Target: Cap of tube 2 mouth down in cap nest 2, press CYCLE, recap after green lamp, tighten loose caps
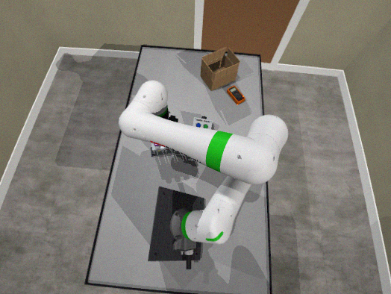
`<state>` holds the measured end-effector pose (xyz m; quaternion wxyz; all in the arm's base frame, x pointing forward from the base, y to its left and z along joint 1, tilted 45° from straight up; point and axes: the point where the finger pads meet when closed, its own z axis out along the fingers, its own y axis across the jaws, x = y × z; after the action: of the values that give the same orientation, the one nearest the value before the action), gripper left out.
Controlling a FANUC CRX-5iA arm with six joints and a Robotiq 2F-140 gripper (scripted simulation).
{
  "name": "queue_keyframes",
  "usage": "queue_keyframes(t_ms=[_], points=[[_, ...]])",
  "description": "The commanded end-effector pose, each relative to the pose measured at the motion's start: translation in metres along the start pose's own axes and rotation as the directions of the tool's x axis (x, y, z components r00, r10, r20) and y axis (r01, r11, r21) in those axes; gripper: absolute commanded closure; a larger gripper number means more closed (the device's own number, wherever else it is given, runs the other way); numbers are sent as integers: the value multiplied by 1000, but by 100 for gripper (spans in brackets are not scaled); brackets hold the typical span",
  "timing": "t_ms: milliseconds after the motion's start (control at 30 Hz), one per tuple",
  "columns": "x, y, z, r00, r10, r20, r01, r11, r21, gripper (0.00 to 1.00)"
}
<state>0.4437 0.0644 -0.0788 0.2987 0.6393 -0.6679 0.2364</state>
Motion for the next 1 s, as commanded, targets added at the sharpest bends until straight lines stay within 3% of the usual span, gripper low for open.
queue_keyframes(t_ms=[0, 133, 367, 833, 967], points=[[-20, 3, -1, 979, -203, 1, 203, 979, 1, 59], [-47, 7, -1, 914, -405, 1, 405, 914, 1, 59], [-47, 7, -1, 914, -405, 1, 405, 914, 1, 59], [-47, 7, 35, 914, -405, 1, 405, 914, 1, 59], [-47, 7, 35, 914, -405, 1, 405, 914, 1, 59]])
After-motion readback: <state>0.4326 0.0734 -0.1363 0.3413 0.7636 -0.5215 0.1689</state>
